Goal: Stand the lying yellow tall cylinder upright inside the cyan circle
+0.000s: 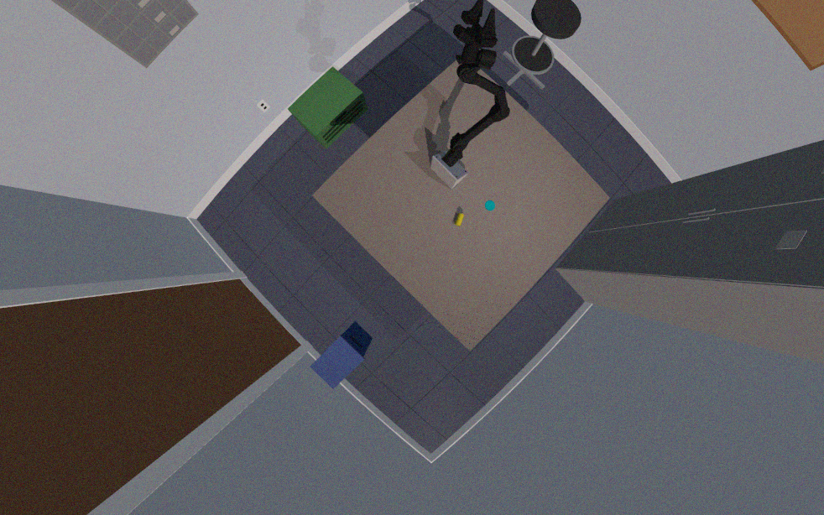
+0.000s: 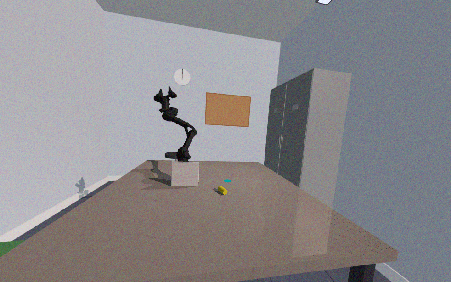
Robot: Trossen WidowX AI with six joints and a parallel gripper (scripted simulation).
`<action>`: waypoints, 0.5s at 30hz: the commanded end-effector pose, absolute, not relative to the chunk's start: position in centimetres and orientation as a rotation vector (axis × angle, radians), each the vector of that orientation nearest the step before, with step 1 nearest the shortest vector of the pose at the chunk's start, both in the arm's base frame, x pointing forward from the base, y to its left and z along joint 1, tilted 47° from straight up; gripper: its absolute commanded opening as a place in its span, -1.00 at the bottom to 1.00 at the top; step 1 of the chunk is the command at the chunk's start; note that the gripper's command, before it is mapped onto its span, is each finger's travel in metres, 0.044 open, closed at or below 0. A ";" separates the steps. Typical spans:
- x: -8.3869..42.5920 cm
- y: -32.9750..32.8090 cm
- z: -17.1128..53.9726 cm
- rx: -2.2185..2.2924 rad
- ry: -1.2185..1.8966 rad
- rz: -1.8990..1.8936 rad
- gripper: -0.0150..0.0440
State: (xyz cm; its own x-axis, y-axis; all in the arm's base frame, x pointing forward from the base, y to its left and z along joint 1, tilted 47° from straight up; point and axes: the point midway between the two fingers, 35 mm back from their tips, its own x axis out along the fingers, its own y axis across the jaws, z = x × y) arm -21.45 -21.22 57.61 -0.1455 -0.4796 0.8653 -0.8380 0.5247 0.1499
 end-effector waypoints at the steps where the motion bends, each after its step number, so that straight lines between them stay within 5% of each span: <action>1: -21.4 -21.4 57.5 1.107 -1.793 0.466 0.78; 4: -21.2 -23.3 56.7 1.214 -1.798 0.533 0.56; 15: -22.3 -31.4 52.1 1.628 -1.935 0.843 0.56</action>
